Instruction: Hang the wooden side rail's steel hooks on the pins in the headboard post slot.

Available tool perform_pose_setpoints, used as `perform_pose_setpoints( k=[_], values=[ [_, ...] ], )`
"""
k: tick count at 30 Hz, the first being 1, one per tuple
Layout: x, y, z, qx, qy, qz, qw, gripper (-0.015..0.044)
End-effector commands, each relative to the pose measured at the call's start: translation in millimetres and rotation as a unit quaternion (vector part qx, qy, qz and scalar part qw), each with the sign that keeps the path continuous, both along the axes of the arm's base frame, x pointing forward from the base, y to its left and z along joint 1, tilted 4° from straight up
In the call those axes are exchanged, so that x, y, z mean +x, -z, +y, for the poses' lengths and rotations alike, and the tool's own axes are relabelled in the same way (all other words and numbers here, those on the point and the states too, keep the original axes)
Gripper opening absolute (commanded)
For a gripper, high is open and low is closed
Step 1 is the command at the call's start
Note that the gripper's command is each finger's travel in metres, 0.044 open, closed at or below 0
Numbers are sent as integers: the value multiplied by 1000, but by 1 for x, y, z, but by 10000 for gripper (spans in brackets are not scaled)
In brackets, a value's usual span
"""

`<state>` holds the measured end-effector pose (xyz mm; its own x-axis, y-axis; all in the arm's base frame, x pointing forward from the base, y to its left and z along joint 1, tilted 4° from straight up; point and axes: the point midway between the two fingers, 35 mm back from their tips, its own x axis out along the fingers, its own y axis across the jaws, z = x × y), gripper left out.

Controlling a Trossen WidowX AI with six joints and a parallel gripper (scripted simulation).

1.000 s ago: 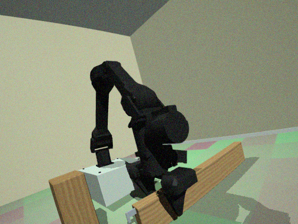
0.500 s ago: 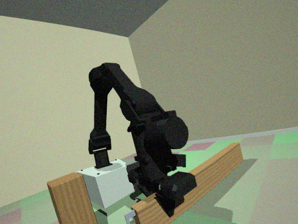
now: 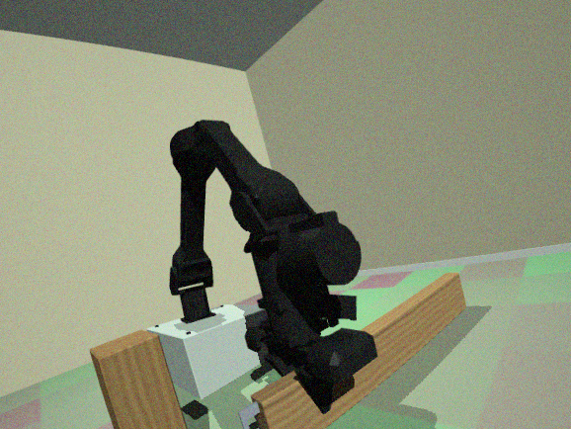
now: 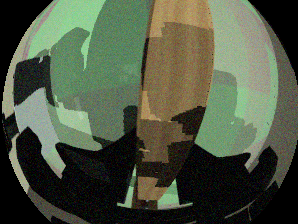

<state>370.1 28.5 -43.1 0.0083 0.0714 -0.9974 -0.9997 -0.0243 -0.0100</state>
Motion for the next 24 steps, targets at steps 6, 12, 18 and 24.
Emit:
perform_pose_setpoints(
  k=[6, 12, 18, 24],
  values=[
    [-3, 0, 0, 2, -23, -2, 1000, 0],
    [-7, 0, 0, 2, -49, -4, 999, 0],
    [-10, 0, -1, 1, -76, -5, 997, 0],
    [-13, 0, -1, 1, -85, -6, 996, 0]
  ],
)
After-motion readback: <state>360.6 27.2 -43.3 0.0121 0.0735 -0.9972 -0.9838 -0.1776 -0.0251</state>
